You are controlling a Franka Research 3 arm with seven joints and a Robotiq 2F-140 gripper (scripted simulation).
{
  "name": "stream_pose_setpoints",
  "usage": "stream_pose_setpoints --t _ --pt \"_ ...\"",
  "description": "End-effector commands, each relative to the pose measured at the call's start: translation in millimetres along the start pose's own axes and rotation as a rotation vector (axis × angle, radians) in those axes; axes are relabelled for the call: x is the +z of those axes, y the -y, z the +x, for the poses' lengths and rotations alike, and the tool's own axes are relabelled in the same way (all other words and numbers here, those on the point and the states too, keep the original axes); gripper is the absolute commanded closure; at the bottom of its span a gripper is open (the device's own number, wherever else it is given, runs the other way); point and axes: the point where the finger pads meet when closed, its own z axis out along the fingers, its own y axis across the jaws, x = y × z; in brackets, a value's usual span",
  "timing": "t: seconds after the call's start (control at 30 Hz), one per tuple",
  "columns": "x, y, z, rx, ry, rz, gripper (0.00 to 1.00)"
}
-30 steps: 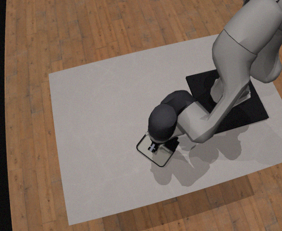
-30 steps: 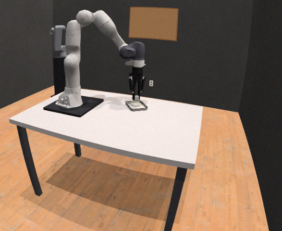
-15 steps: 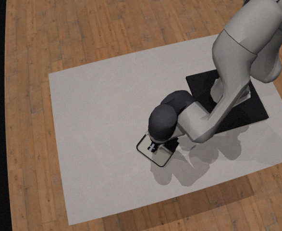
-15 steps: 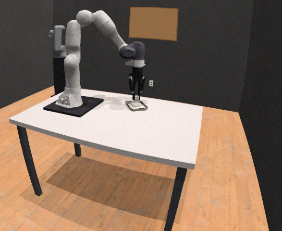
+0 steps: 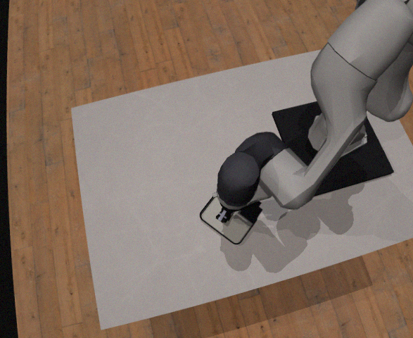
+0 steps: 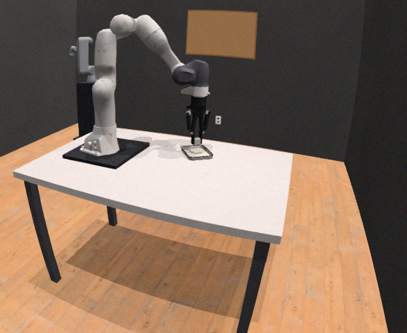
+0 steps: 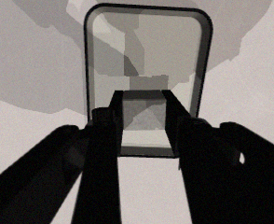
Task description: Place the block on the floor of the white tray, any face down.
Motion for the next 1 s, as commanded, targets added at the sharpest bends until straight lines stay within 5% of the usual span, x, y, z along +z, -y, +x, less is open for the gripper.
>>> stream_pose_setpoints --t 0.0,0.43,0.97 --pt "-0.2 -1 0 0.001 0.003 -0.002 0.9" --pt "3.9 -1 0 0.001 0.002 -0.003 0.9" --pt "34.5 -4 2 0.001 0.001 -0.003 0.9"
